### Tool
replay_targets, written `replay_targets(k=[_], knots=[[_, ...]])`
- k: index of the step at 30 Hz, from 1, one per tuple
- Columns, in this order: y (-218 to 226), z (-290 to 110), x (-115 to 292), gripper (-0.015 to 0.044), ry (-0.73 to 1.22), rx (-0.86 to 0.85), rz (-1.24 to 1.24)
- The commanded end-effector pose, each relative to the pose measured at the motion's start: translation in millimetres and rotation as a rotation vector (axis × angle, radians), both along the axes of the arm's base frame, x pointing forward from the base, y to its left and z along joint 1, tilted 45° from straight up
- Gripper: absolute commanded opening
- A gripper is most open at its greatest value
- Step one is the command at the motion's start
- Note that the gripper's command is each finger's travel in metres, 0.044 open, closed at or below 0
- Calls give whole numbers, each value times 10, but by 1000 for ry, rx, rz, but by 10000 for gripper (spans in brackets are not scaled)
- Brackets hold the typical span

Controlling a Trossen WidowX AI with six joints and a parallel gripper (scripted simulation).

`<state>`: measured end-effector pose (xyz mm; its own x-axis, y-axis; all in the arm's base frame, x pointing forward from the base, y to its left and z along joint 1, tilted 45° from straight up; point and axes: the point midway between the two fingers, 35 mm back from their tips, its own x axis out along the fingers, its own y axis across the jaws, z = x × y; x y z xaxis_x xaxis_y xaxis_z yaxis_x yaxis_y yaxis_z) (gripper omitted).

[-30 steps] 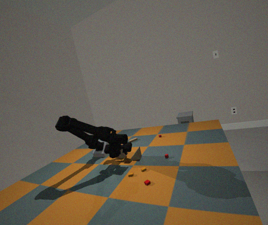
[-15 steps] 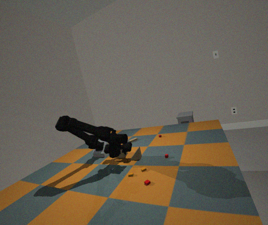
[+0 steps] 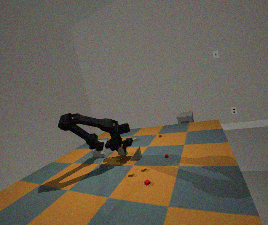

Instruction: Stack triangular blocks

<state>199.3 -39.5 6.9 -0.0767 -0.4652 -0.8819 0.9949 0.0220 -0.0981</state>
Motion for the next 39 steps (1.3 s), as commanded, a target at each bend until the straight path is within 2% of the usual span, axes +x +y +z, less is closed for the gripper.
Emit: replay_targets(k=[1, 37, 38, 39], knots=[[64, -8, -8, 0, -2, -96, 8], [611, -404, -64, 0, -26, -1031, 98], [579, -357, -75, 26, -16, -962, 86], [579, -357, -75, 53, -16, -962, 86]])
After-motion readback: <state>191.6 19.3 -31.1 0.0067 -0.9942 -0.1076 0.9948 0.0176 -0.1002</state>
